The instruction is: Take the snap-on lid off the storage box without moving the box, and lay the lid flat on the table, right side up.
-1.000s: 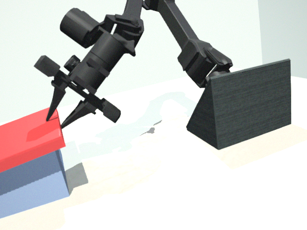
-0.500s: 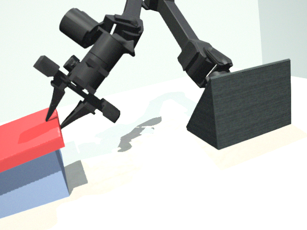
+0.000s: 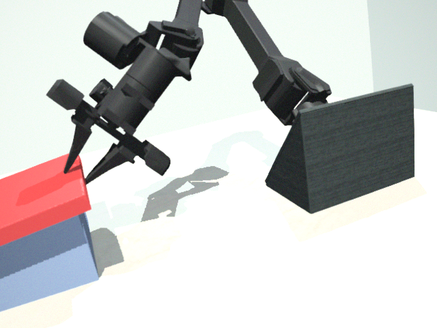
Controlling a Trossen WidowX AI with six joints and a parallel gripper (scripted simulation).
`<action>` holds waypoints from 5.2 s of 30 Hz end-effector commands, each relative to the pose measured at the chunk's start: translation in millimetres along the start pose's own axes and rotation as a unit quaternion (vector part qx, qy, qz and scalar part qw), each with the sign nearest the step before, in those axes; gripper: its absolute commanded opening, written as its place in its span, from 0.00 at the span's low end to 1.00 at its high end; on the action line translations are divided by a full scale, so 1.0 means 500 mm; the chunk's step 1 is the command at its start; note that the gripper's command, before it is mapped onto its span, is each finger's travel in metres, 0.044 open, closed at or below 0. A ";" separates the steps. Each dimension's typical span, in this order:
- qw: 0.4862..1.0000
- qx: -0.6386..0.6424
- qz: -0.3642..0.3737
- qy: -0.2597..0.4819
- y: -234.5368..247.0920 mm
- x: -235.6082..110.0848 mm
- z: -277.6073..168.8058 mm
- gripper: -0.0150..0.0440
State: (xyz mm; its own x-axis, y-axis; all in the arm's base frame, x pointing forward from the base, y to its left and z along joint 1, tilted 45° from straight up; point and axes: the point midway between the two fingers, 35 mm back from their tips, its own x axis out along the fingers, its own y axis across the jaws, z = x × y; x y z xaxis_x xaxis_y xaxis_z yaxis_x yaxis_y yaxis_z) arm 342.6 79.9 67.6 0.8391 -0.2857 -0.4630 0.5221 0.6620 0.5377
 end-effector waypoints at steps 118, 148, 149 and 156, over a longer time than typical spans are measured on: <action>1.000 0.001 0.002 0.002 0.216 -0.073 0.000 0.25; 1.000 0.001 0.002 0.003 0.271 -0.120 0.000 0.25; 1.000 0.001 0.002 0.003 0.271 -0.120 0.000 0.25; 1.000 0.001 0.002 0.002 0.257 -0.114 0.025 0.25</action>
State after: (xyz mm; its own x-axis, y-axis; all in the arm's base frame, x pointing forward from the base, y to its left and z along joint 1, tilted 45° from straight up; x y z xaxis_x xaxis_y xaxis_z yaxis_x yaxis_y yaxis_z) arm 363.4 175.4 165.1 0.8337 -0.2924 -0.4684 0.5293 0.6651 0.5268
